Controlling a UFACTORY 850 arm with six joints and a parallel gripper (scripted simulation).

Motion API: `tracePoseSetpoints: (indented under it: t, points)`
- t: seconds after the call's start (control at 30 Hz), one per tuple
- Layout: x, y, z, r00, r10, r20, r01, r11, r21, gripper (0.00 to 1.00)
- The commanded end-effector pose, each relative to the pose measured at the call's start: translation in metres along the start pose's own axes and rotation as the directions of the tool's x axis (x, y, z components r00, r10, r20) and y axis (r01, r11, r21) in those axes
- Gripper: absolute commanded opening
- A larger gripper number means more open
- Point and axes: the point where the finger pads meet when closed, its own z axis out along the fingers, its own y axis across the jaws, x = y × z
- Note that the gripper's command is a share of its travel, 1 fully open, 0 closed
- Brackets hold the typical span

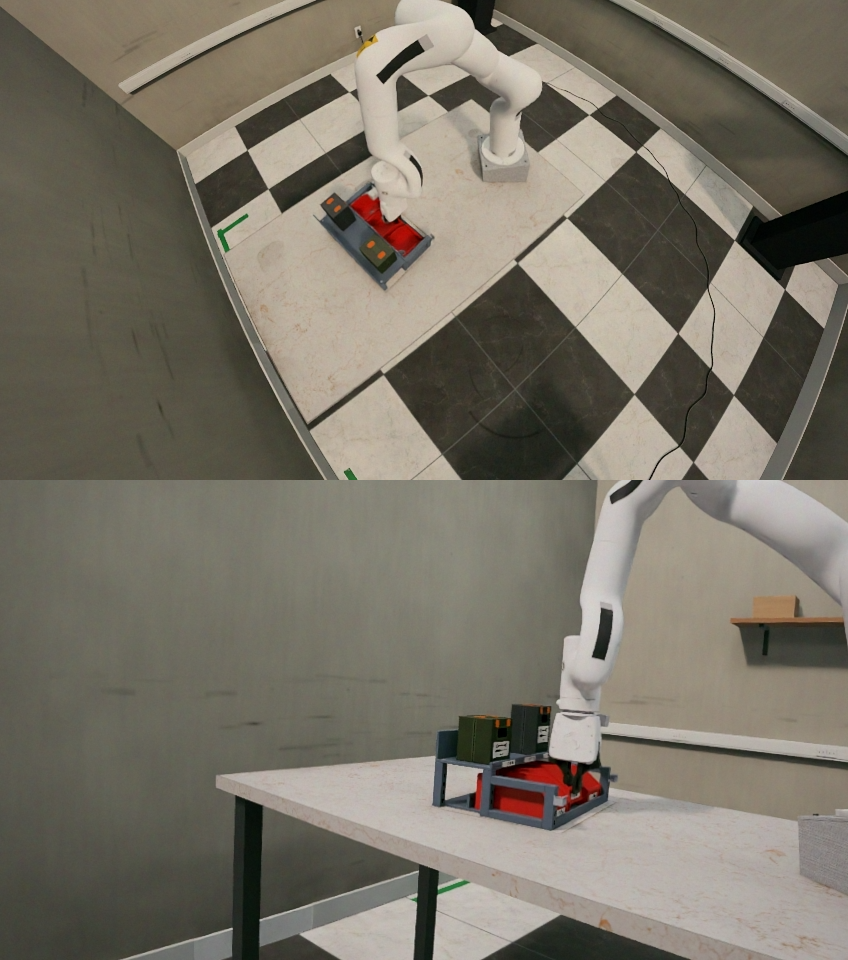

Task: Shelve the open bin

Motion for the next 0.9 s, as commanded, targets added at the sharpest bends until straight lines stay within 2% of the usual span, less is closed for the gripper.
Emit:
tracePoseSetpoints:
  t: [0.0, 0.87]
  points:
    - [0.0001, -0.0007, 0.0048, 1.0, 0.0, -0.001, 0.0, 1.0, 0.002, 0.0]
    - [0.0001, -0.0007, 0.0127, 1.0, 0.0, -0.001, 0.0, 1.0, 0.002, 0.0]
